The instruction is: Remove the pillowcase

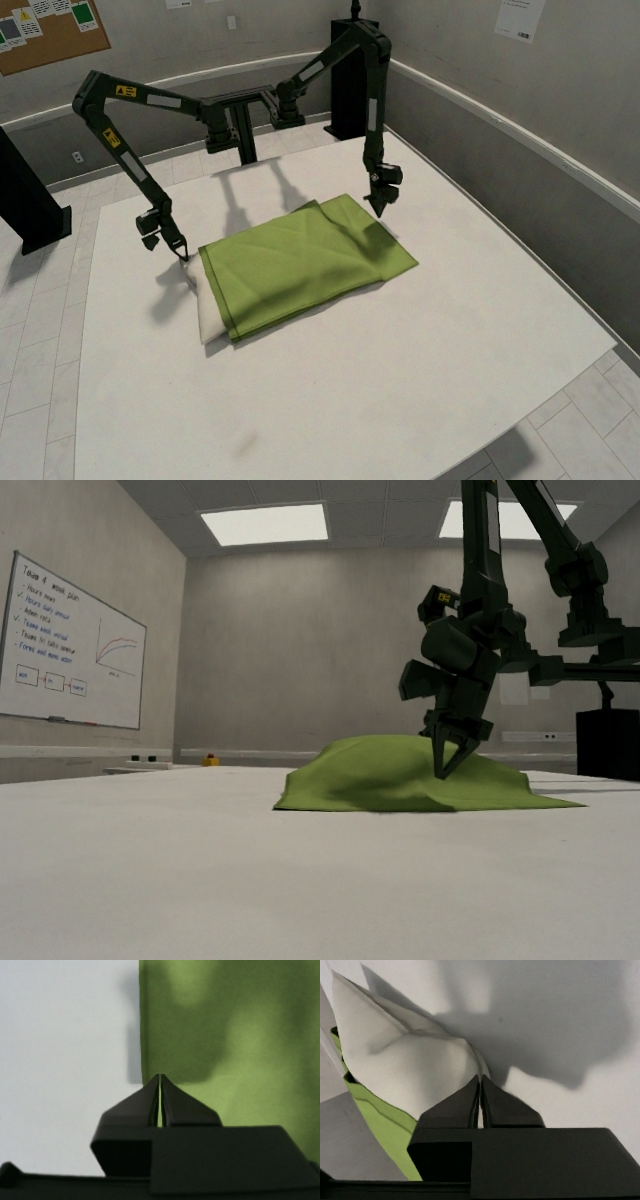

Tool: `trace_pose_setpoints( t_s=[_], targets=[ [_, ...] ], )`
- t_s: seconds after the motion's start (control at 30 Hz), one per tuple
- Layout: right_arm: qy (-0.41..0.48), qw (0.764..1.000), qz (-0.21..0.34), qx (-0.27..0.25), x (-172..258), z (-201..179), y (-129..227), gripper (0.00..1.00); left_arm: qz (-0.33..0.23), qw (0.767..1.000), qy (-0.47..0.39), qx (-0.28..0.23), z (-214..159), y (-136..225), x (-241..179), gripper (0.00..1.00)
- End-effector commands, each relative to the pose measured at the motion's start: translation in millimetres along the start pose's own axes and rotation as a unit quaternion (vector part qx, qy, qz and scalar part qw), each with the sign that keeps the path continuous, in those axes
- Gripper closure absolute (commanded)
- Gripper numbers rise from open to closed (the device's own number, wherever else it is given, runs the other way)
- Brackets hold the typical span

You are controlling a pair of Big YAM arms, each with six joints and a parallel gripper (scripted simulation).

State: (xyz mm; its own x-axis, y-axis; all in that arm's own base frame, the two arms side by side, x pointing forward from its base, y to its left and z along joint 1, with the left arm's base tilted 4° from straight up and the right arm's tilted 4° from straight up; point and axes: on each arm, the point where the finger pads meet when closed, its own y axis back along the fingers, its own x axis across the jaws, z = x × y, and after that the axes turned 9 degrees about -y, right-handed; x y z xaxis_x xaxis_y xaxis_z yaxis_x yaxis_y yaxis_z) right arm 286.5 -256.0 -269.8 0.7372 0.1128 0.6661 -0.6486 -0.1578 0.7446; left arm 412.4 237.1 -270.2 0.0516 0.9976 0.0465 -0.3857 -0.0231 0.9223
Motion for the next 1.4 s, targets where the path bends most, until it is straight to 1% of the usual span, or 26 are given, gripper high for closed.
trace_pose_setpoints(
  t_s=[0.0, 1.13, 1.17, 1.37],
  targets=[
    [-0.014, 1.000, -0.007, 0.017, -8.0, -19.9, -4.2, 0.98, 0.005, 1.000, -0.002, -0.013, 14.3, 1.6, 2.6, 0.97],
    [-0.014, 1.000, -0.007, 0.017, -8.0, -19.9, -4.2, 0.98, 0.005, 1.000, -0.002, -0.013, 14.3, 1.6, 2.6, 0.94],
    [-0.014, 1.000, -0.007, 0.017, -8.0, -19.9, -4.2, 0.98, 0.005, 1.000, -0.002, -0.013, 14.3, 1.6, 2.6, 0.40],
    [-0.014, 1.000, -0.007, 0.017, -8.0, -19.9, -4.2, 0.98, 0.005, 1.000, -0.003, -0.013, 14.3, 1.6, 2.6, 0.40]
  ],
)
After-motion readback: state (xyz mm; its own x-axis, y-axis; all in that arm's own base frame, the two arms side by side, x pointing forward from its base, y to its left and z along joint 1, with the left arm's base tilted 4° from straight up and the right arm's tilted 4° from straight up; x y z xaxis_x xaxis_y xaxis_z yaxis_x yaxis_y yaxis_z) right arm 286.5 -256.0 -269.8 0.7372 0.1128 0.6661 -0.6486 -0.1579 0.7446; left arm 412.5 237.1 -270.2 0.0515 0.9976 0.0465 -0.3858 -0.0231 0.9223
